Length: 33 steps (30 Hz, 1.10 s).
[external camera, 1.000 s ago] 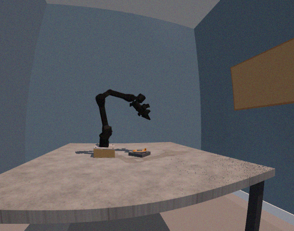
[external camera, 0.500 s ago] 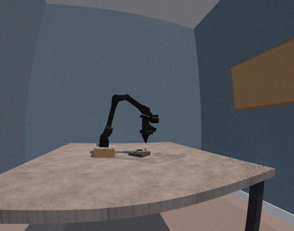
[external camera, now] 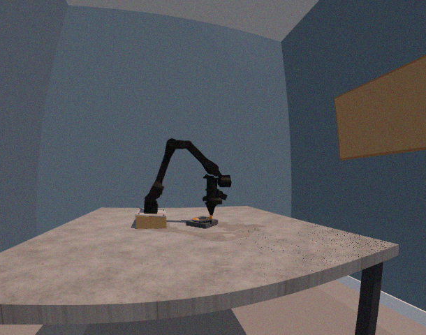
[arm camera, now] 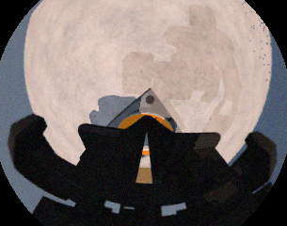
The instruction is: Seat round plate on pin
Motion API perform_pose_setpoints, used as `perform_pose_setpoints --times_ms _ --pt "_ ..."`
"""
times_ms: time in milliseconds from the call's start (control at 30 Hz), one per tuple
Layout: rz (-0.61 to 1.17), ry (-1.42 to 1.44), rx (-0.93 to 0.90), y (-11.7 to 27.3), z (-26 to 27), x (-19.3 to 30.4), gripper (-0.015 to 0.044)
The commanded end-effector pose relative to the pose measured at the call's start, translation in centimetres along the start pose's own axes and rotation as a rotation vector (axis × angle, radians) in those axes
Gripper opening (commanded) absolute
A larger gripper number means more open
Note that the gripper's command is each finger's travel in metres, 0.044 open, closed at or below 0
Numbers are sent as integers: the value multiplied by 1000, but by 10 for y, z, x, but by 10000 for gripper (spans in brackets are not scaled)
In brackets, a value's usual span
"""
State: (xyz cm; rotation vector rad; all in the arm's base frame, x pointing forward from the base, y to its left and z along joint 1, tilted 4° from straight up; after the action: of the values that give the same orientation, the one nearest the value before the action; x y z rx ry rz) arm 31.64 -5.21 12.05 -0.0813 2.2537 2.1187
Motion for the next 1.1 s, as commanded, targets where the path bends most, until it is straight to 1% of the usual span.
perform_pose_setpoints --times_ms 0,867,967,1067 --pt "-10 3 -3 -2 -1 0 0" --pt "-9 3 0 -3 -26 12 0" --pt "-9 3 0 5 -26 11 0" --pt "-9 3 -1 24 -26 11 0"
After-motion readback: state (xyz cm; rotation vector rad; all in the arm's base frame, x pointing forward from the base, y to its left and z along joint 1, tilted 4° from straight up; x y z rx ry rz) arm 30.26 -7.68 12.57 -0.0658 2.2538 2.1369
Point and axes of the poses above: the point midway between the two fingers, 35 mm back from their tips, its own y axis back along the fingers, its own z axis across the jaws, x = y × z, the point moved 8 cm from there along y, back along the fingers, and after that the axes turned 8 degrees about y, right-handed, at the moved point
